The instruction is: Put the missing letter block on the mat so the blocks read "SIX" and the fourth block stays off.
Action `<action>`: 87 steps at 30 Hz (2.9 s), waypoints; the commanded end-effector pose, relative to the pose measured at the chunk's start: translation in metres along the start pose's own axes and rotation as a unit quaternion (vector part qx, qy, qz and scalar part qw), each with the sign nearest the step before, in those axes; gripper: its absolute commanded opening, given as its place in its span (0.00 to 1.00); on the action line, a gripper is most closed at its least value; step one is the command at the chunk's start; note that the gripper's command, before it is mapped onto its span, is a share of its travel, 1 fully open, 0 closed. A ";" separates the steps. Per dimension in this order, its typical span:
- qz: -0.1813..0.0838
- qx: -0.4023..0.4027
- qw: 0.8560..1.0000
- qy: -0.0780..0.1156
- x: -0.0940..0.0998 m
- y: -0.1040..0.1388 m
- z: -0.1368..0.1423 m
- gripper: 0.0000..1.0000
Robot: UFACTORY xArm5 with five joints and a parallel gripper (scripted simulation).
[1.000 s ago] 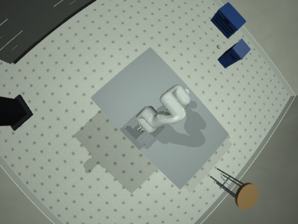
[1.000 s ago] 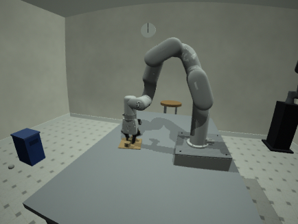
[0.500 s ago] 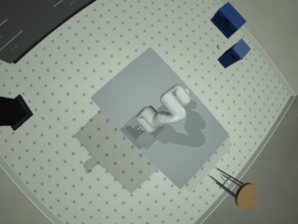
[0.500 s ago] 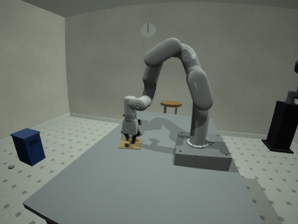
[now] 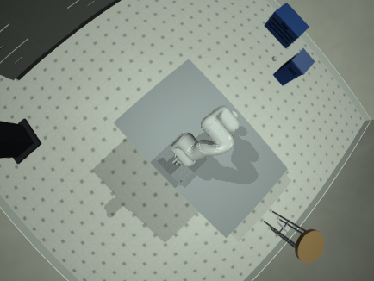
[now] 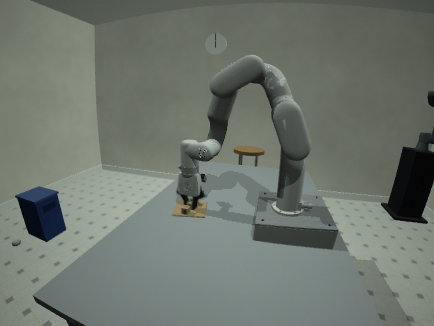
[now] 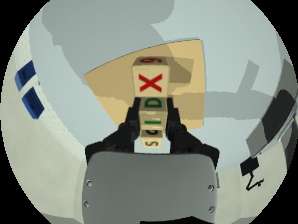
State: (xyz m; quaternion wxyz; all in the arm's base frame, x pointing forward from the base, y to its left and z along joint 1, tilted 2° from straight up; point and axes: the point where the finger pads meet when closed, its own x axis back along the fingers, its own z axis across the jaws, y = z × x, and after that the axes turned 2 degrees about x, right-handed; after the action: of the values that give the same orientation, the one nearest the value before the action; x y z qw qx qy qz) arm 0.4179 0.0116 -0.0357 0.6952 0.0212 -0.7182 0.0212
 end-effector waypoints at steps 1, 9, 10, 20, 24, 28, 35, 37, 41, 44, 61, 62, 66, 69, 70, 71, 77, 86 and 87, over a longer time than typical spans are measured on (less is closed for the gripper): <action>0.000 0.000 1.000 -0.002 0.001 0.000 -0.001 0.27; 0.000 0.000 1.000 -0.002 0.001 0.000 -0.001 0.27; 0.000 0.000 1.000 -0.002 0.001 0.000 -0.001 0.27; 0.000 0.000 1.000 -0.002 0.001 0.000 -0.001 0.35; 0.000 0.000 1.000 -0.002 0.001 0.000 -0.001 0.43; 0.000 0.000 1.000 -0.002 0.001 0.000 -0.001 0.47; 0.000 0.000 1.000 -0.002 0.001 0.000 -0.001 0.47; 0.000 0.000 1.000 -0.002 0.001 0.000 -0.001 0.47; 0.000 0.000 1.000 -0.002 0.003 0.000 -0.001 0.47; 0.000 0.000 1.000 -0.002 0.008 0.000 -0.001 0.47; 0.000 0.000 1.000 -0.002 0.079 0.000 -0.001 0.47; 0.000 0.000 1.000 -0.002 0.082 0.000 -0.001 0.47; 0.000 0.000 1.000 -0.002 0.089 0.000 -0.001 0.47; 0.000 0.000 1.000 -0.002 0.090 0.000 -0.001 0.47; 0.000 0.000 1.000 -0.002 0.090 0.000 -0.001 0.47; 0.000 0.000 1.000 -0.002 0.090 0.000 -0.001 0.47; 0.000 0.000 1.000 -0.002 0.090 0.000 -0.001 1.00; 0.000 0.000 1.000 -0.002 0.090 0.000 -0.001 1.00; 0.000 0.000 1.000 -0.002 0.090 0.000 -0.001 1.00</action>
State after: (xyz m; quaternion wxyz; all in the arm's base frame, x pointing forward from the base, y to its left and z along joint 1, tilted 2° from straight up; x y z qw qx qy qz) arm 0.4146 0.0114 0.0534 0.6953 0.0212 -0.7181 0.0212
